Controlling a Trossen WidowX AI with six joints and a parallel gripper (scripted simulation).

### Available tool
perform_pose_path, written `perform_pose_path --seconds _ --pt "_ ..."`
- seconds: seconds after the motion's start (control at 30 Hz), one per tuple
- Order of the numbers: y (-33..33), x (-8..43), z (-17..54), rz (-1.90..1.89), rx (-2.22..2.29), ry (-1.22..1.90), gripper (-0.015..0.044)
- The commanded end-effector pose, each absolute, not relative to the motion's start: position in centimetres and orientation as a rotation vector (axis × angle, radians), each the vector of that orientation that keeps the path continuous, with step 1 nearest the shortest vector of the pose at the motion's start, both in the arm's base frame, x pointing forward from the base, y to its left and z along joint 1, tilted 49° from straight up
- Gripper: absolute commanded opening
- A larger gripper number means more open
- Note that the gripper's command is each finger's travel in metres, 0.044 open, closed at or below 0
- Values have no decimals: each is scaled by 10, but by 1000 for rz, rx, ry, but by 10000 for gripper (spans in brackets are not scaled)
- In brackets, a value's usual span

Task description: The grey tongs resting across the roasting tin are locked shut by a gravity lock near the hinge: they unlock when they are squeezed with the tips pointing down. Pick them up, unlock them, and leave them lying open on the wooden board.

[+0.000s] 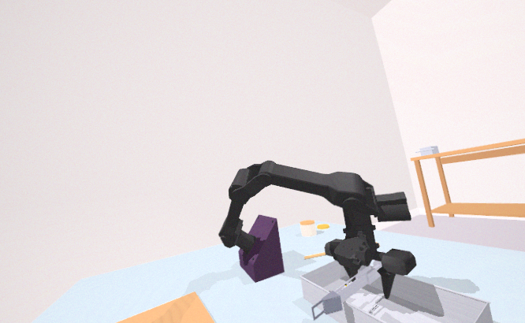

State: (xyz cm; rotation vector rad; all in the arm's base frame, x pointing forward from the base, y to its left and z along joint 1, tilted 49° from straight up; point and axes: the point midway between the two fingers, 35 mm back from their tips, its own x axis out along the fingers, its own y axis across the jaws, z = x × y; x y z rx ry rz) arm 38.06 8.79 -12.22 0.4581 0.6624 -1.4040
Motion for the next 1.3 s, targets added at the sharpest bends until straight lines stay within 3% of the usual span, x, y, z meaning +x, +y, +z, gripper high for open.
perform_pose_path --seconds 0.0,0.13,0.67,0.9,1.27 --pt "88 381 -122 -1404 458 662 230" --pt "88 381 -122 -1404 458 662 125" --pt "88 381 -122 -1404 458 662 18" --pt "94 382 -118 -1400 457 665 -150" --pt "187 374 -36 -1346 416 705 -150"
